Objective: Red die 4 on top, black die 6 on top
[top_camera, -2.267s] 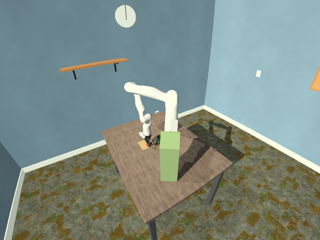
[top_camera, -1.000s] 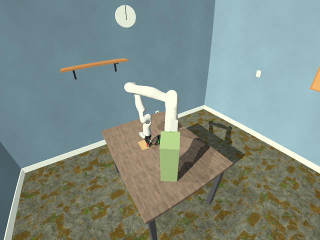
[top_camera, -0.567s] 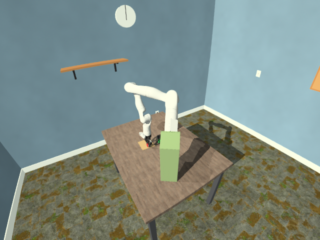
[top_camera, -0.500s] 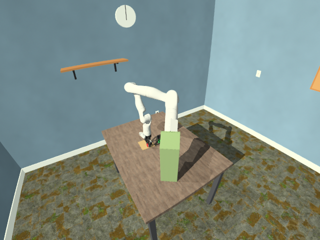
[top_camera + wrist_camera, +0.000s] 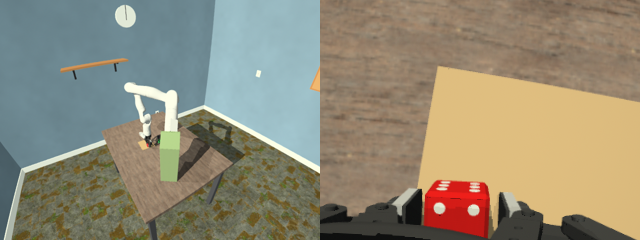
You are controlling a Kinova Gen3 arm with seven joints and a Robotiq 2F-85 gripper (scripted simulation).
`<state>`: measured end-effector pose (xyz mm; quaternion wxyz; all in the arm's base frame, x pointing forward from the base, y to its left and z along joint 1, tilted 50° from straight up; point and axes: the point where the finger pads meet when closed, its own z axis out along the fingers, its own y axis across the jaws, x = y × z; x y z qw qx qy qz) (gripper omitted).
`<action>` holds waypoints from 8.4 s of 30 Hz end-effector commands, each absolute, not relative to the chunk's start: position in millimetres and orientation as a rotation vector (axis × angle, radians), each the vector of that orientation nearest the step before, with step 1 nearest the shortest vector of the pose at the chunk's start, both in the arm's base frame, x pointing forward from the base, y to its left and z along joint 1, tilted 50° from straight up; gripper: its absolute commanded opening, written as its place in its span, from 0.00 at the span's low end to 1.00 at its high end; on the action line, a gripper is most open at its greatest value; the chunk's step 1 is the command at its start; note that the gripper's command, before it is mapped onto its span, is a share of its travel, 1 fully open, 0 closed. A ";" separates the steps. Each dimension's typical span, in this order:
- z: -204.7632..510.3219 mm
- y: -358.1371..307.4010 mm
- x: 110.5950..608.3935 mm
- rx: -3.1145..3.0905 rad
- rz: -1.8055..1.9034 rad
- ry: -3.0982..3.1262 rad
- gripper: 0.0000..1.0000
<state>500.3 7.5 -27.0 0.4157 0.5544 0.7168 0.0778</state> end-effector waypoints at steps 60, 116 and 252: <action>33.6 37.7 441.4 1.369 0.187 1.817 1.00; 135.7 -81.0 484.4 0.400 -0.312 2.252 0.46; 91.9 -104.8 531.3 0.400 -0.312 2.252 0.46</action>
